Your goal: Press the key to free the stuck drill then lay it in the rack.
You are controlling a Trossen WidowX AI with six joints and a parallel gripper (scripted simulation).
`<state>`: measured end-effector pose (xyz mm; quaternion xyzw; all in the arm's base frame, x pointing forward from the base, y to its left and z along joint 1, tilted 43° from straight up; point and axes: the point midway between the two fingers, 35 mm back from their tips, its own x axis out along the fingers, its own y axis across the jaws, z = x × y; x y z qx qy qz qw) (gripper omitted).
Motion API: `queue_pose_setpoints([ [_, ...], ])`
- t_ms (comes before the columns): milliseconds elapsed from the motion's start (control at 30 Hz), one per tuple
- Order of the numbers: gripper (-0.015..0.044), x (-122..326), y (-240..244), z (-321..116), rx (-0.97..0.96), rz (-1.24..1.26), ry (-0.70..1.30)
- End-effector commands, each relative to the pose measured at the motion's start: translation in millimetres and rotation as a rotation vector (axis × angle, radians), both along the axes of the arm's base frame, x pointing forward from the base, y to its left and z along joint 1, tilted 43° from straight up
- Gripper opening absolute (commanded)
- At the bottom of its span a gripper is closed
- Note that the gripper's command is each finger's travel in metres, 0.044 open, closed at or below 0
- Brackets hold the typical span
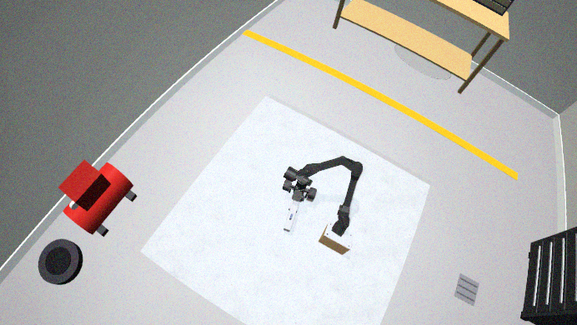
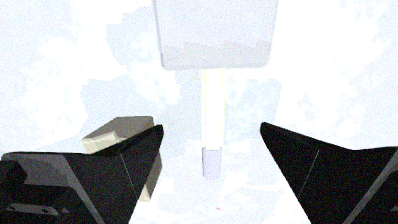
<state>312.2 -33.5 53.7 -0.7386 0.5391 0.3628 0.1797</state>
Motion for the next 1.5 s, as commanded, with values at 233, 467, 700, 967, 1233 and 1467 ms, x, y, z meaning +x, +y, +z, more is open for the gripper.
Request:
queue_pose_setpoints([
  [233,0.0361,-0.7,0.5,-1.9,0.000,0.000,0.000],
  [467,0.0177,-0.7,0.5,-1.9,0.000,0.000,0.000],
  [700,0.0013,-0.7,0.5,-1.9,0.000,0.000,0.000],
  [967,0.0000,-2.3,1.2,-0.6,-0.002,-0.004,-0.001],
  [1233,0.0000,-3.1,1.3,1.0,-0.002,-0.004,-0.001],
  [1467,0.0000,0.6,-4.6,5.5,-0.002,-0.004,-0.001],
])
